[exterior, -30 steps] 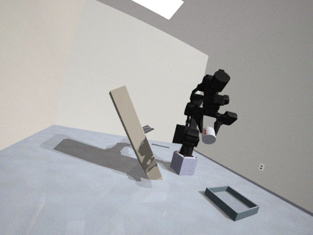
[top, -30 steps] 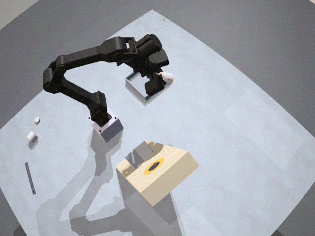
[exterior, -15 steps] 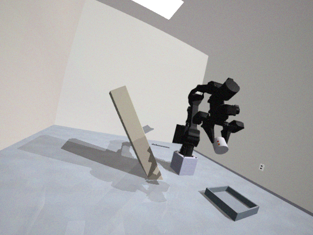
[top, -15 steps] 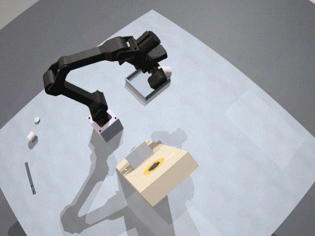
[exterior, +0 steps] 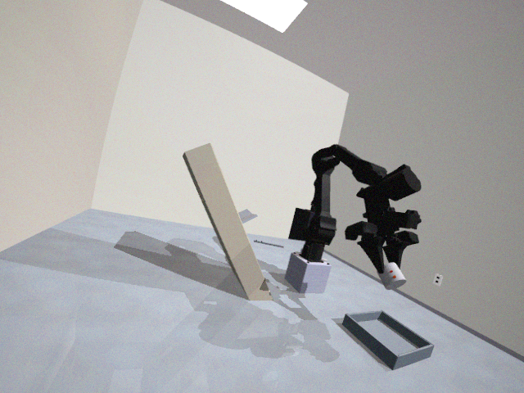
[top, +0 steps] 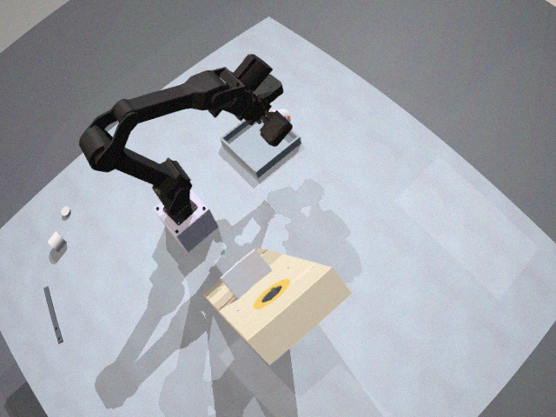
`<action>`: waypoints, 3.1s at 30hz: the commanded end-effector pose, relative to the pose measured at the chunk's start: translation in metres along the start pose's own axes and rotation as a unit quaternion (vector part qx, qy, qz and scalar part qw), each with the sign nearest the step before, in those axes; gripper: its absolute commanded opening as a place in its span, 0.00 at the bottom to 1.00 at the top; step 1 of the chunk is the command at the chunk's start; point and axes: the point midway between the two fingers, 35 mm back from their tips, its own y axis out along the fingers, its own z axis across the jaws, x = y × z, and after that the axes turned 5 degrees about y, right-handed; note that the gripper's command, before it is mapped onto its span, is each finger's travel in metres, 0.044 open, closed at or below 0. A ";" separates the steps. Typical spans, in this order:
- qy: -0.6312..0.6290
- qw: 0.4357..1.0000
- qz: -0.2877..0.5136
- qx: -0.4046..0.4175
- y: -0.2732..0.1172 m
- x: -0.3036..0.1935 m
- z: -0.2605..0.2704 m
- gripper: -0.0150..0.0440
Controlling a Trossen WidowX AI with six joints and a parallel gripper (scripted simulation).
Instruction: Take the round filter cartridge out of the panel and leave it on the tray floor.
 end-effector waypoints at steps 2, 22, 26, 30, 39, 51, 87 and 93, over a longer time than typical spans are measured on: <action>-0.036 0.999 0.000 0.022 0.014 -0.011 0.022 0.25; -0.122 0.990 0.005 0.074 0.059 -0.059 0.071 0.25; -0.122 0.990 0.005 0.074 0.073 -0.066 0.071 0.25; -0.122 0.990 0.005 0.074 0.086 -0.074 0.070 0.25; -0.122 0.990 0.005 0.074 0.107 -0.091 0.068 0.25; -0.122 0.990 0.009 0.073 0.104 -0.090 0.067 0.79; -0.120 0.990 0.002 0.074 0.052 -0.054 0.071 1.00; -0.120 0.990 0.002 0.074 0.052 -0.054 0.071 1.00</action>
